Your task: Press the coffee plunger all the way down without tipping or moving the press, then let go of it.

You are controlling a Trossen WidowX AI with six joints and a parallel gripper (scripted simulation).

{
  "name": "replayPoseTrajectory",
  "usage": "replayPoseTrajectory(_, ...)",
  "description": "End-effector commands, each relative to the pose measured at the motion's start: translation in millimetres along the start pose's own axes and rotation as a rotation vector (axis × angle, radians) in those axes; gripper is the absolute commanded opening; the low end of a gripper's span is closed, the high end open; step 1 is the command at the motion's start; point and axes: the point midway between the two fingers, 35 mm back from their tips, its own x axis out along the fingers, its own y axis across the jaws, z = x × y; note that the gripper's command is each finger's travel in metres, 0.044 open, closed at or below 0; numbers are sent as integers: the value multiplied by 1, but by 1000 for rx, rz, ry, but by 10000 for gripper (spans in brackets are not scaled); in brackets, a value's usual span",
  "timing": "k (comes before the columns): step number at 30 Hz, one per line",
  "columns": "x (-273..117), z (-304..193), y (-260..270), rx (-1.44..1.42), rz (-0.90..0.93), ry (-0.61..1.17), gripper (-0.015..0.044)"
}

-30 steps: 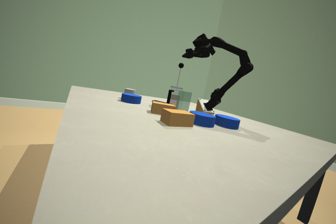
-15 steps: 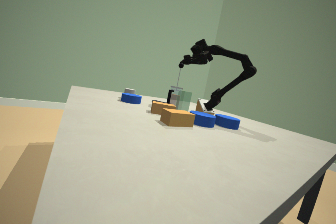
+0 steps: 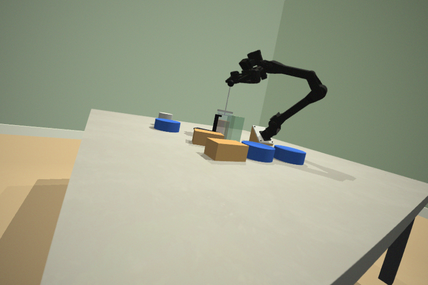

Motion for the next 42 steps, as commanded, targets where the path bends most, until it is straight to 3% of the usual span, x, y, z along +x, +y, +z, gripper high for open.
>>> replayPoseTrajectory(1,7,-3,0,10,0,3,440)
replayPoseTrajectory(5,11,-3,1,10,1,1,440)
replayPoseTrajectory(17,11,-3,1,10,1,1,128)
replayPoseTrajectory(42,25,-20,-2,9,-2,6,128)
